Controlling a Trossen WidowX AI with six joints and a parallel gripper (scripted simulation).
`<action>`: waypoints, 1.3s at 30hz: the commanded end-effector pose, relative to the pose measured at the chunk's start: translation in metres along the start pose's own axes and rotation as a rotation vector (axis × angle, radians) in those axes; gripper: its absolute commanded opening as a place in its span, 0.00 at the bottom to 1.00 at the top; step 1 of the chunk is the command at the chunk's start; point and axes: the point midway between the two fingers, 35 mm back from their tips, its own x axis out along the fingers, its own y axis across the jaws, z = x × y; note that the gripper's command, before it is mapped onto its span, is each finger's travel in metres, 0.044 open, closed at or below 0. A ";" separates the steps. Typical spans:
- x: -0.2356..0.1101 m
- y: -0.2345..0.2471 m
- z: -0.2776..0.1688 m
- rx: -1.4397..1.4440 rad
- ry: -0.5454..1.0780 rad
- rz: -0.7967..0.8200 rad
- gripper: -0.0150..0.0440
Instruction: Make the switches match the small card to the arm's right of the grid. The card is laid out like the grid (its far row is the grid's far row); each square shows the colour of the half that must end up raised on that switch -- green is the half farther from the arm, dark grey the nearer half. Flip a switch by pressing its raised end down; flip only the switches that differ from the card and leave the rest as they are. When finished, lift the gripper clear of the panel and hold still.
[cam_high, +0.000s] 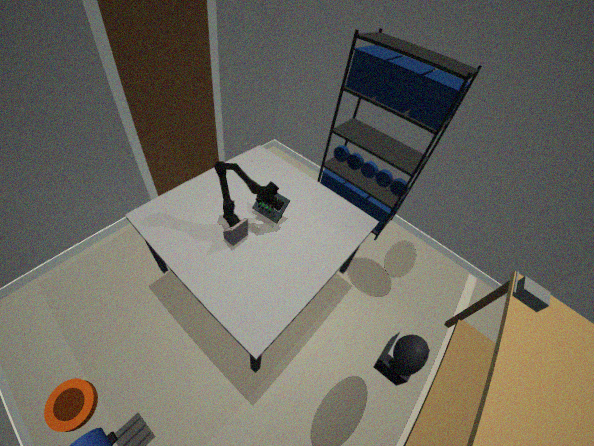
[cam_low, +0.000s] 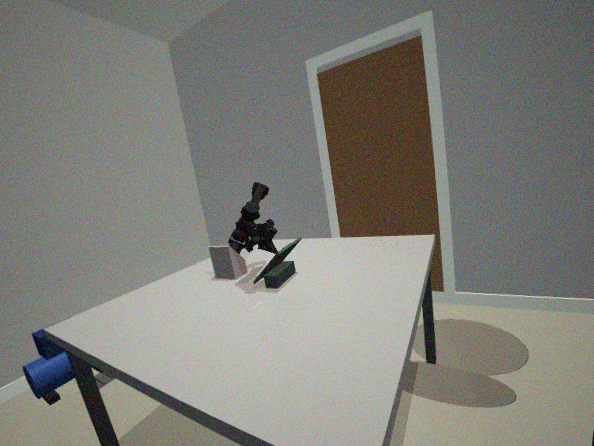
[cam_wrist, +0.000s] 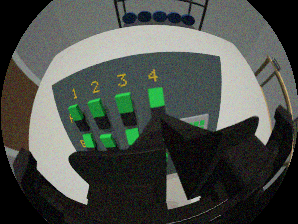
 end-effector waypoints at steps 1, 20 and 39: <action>0.000 -0.001 0.000 0.003 0.001 -0.005 0.25; 0.003 -0.001 0.000 0.003 0.001 -0.004 0.25; 0.006 -0.001 0.000 0.003 0.001 -0.004 0.25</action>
